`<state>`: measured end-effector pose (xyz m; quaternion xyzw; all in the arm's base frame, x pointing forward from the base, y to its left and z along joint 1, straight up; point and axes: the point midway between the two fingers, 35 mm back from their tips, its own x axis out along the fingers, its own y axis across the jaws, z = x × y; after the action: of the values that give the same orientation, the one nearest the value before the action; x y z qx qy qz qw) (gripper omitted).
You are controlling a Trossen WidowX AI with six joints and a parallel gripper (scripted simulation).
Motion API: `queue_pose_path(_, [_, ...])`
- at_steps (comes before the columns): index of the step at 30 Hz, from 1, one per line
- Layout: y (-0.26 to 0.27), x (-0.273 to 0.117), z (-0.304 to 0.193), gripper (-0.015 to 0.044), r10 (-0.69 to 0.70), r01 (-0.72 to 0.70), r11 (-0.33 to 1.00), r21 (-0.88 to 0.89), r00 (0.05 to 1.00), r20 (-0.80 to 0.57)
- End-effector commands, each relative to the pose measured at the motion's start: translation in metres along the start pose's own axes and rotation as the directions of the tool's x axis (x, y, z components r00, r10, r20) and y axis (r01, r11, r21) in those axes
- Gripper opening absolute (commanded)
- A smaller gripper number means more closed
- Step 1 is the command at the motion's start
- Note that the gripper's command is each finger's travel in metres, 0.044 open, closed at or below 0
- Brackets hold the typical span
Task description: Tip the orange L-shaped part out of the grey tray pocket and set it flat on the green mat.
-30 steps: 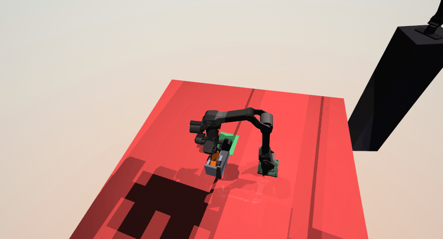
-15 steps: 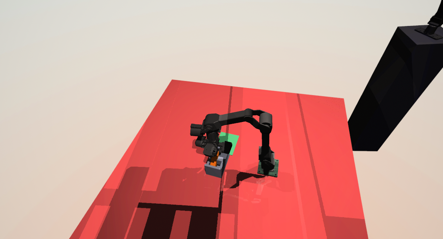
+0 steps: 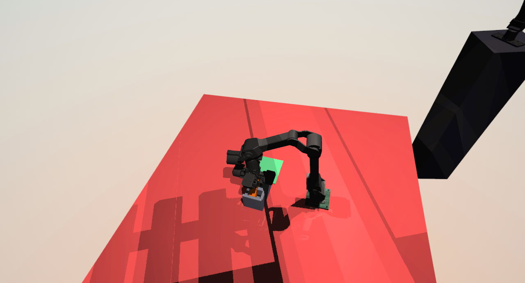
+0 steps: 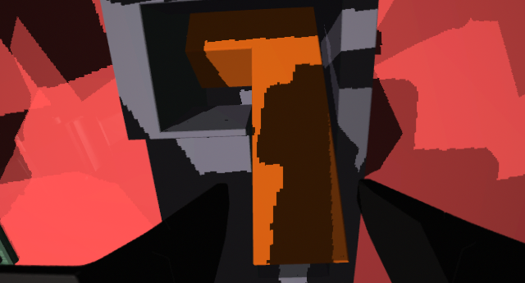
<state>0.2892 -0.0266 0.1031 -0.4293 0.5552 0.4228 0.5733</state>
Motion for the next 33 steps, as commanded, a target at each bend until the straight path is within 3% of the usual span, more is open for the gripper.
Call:
queue_pose_path(1, [0.000,-0.001,0.000,0.0201,-0.001,0.001,1.000,0.000,1.000,0.000])
queue_pose_path(3, [0.000,-0.001,0.000,0.0149,-0.001,0.001,1.000,0.000,1.000,0.000])
queue_pose_path(13, [0.000,-0.001,0.000,0.0082,-0.001,0.001,1.000,0.000,1.000,0.000])
queue_pose_path(16, [0.000,-0.001,0.000,0.0003,-0.001,0.001,1.000,0.000,1.000,0.000])
queue_pose_path(33, [-0.001,-0.017,0.000,0.0000,-0.002,0.002,1.000,-0.004,1.000,-0.002])
